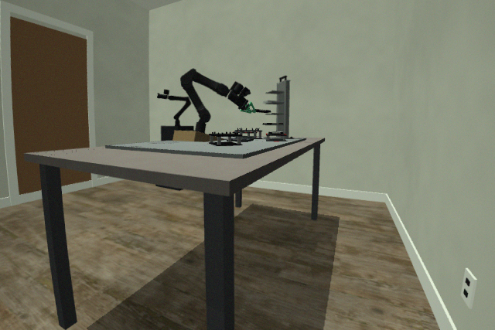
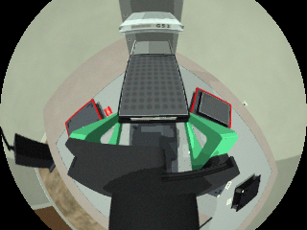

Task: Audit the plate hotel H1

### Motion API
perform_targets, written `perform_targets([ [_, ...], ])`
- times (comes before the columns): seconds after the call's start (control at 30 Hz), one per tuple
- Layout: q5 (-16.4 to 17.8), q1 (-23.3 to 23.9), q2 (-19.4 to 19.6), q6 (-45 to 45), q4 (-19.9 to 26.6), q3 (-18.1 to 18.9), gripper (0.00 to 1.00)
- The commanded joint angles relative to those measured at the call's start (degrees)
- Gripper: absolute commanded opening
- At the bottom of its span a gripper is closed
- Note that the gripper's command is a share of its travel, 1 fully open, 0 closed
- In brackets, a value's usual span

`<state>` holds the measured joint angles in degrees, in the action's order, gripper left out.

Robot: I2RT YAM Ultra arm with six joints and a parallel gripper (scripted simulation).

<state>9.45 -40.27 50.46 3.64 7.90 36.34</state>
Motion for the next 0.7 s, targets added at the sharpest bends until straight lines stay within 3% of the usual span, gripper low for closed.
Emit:
perform_targets([
  [0.0,-0.6,-0.7,0.6,0.3,-3.2,2.7,0.86],
  [0.67,-0.6,-0.8,0.3,0.3,-3.8,2.4,0.86],
])
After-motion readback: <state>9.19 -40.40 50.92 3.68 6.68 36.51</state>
